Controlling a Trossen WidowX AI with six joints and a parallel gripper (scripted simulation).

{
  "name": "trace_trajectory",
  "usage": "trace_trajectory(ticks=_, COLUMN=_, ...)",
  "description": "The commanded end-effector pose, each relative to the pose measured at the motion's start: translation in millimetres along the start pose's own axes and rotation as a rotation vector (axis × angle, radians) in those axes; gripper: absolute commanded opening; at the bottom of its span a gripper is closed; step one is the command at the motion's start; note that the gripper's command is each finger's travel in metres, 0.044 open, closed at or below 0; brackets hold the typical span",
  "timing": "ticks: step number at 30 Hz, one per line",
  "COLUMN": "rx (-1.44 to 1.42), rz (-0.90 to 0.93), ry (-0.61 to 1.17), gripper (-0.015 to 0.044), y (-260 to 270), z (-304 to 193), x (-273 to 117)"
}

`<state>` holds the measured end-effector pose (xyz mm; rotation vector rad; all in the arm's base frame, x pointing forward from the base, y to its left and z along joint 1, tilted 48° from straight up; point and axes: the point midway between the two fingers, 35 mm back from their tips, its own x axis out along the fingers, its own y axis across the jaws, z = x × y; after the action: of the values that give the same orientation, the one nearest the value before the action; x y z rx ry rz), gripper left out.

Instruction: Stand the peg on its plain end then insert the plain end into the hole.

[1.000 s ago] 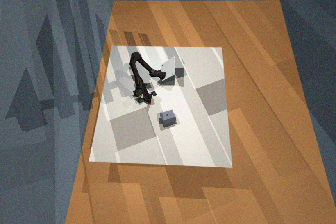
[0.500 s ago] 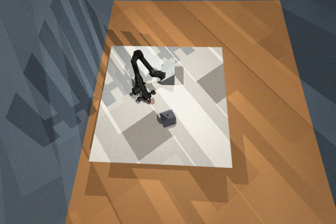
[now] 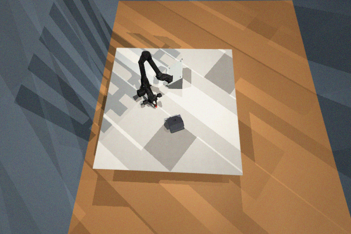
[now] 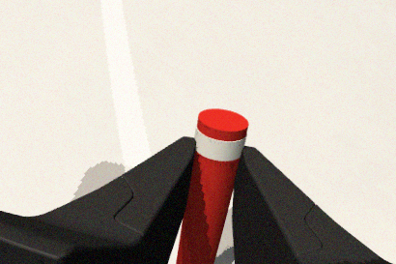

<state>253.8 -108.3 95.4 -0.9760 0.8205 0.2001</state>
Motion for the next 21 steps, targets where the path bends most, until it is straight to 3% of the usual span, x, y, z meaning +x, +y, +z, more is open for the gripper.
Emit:
trace_trajectory(ticks=1, rx=-0.006, rz=-0.004, ry=-0.033, gripper=0.0050, y=1, z=-1, x=-3)
trace_trajectory(ticks=21, rx=-0.010, rz=-0.003, ry=-0.205, gripper=0.0050, y=1, z=-9, x=-14)
